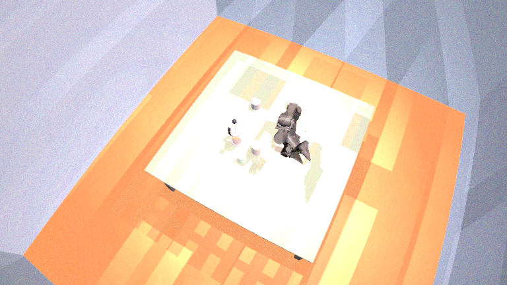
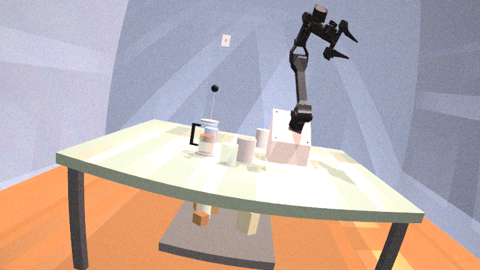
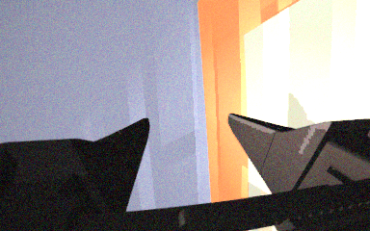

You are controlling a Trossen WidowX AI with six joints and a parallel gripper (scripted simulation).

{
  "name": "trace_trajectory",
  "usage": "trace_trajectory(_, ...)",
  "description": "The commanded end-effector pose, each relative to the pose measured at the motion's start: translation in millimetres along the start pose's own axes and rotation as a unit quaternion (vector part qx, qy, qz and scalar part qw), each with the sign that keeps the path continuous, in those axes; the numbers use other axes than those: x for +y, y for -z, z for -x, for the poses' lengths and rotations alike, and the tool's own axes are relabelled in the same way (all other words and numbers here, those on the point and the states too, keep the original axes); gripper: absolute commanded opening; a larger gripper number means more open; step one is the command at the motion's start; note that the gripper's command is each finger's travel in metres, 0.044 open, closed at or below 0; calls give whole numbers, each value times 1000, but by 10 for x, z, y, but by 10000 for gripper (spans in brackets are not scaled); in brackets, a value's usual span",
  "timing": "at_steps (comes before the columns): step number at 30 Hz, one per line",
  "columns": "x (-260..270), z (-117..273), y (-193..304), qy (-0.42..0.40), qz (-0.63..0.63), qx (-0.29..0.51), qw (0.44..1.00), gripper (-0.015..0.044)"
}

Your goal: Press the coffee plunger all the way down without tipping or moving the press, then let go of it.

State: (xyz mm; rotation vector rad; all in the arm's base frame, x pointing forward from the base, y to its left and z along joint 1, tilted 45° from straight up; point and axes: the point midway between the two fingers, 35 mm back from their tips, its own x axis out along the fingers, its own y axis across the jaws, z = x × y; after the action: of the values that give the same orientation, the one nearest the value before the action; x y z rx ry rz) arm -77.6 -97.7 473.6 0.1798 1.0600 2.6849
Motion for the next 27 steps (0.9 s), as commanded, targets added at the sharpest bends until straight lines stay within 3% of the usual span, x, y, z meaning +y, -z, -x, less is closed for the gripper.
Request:
trace_trajectory(1,-9,-14,-13,2,-1,-2,1000,426)
trace_trajectory(15,-697,-561,-613,154,11,-90,984,440)
trace_trajectory(27,-1727,-515,-1408,343,10,-227,912,440)
